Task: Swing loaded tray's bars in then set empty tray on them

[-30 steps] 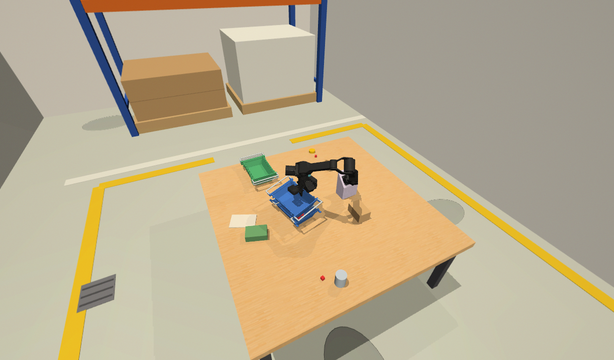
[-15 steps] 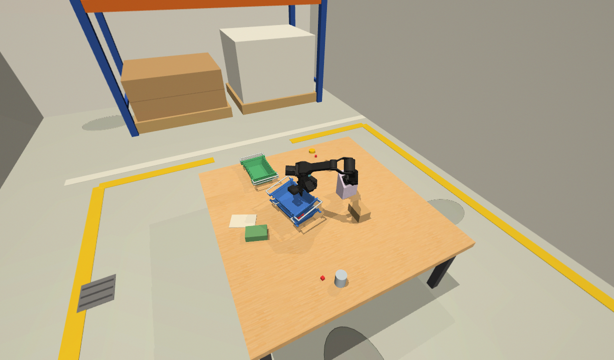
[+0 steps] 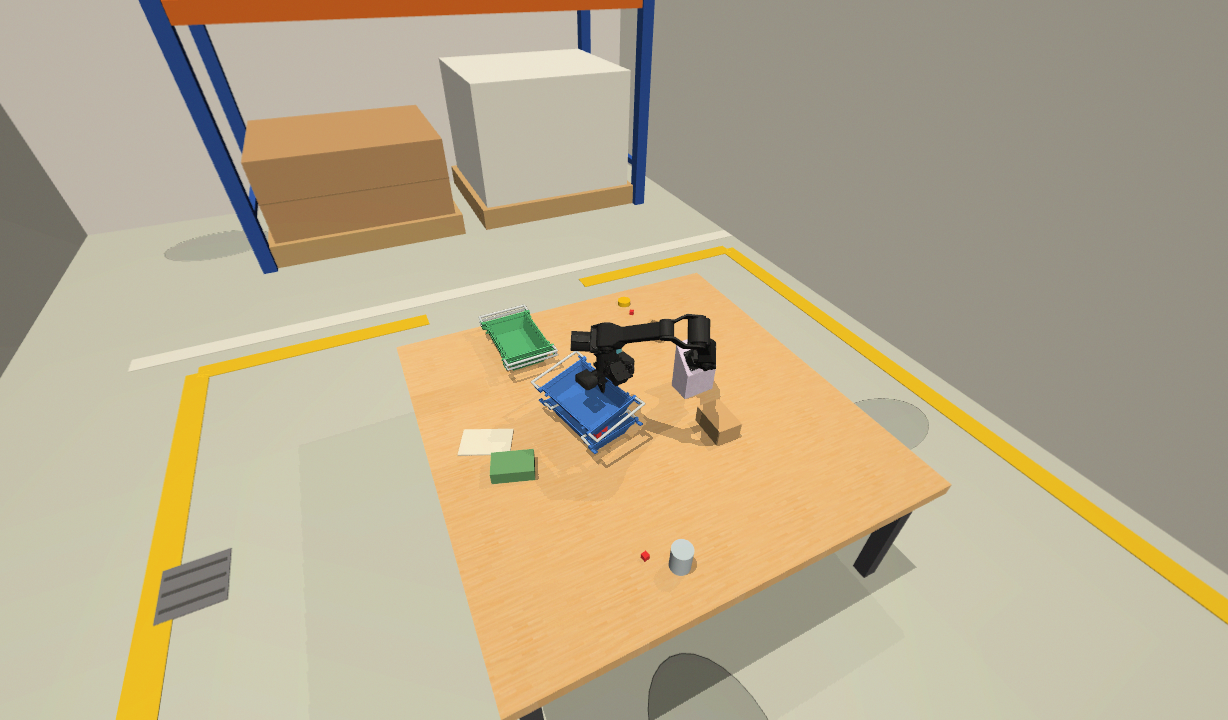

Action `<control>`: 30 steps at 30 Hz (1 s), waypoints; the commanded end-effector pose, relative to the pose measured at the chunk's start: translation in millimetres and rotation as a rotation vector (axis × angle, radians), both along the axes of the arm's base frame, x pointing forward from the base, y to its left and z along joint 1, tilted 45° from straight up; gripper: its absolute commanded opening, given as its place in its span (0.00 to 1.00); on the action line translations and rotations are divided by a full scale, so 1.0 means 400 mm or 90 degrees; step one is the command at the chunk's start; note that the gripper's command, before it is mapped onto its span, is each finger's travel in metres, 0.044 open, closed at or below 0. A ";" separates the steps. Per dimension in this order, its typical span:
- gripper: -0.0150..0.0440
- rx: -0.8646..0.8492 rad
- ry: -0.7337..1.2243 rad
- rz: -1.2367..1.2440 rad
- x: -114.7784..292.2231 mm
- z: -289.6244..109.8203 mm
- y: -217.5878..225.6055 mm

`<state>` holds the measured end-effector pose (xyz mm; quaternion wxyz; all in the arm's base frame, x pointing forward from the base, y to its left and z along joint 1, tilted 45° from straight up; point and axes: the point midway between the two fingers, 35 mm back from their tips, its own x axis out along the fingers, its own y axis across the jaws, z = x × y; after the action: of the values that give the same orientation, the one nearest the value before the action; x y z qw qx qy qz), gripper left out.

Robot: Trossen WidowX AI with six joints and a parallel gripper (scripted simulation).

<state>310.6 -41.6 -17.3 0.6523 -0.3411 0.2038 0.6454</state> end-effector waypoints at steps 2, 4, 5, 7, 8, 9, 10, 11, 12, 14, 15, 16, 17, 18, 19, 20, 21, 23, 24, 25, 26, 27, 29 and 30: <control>0.25 -0.003 0.019 0.009 -0.012 -0.008 0.013; 0.25 0.000 0.001 0.000 -0.001 -0.001 0.001; 0.25 0.000 0.002 0.001 -0.002 -0.002 0.003; 0.25 -0.001 0.006 0.003 -0.005 -0.007 0.008; 0.25 -0.001 0.009 0.004 -0.008 -0.010 0.011; 0.25 -0.001 0.011 0.006 -0.011 -0.014 0.015; 0.25 -0.002 0.014 0.007 -0.013 -0.017 0.019; 0.25 -0.002 0.017 0.008 -0.016 -0.020 0.022; 0.25 -0.002 0.018 0.009 -0.017 -0.022 0.024; 0.25 -0.002 0.019 0.009 -0.018 -0.023 0.025; 0.25 -0.002 0.019 0.009 -0.018 -0.023 0.025; 0.25 -0.002 0.019 0.009 -0.018 -0.023 0.025; 0.25 -0.002 0.019 0.009 -0.018 -0.023 0.025; 0.25 -0.002 0.019 0.009 -0.018 -0.023 0.025; 0.25 -0.002 0.019 0.009 -0.018 -0.023 0.025; 0.25 -0.002 0.019 0.009 -0.018 -0.023 0.025; 0.25 -0.002 0.019 0.009 -0.018 -0.023 0.025; 0.25 -0.002 0.019 0.009 -0.018 -0.023 0.025; 0.25 -0.002 0.019 0.009 -0.018 -0.023 0.025; 0.25 -0.002 0.019 0.009 -0.018 -0.023 0.025; 0.25 -0.002 0.019 0.009 -0.018 -0.023 0.025; 0.25 -0.002 0.019 0.009 -0.018 -0.023 0.025; 0.25 -0.002 0.019 0.009 -0.018 -0.023 0.025; 0.25 -0.002 0.019 0.009 -0.018 -0.023 0.025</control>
<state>308.8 -37.5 -22.3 0.6529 -0.3419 0.2035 0.6445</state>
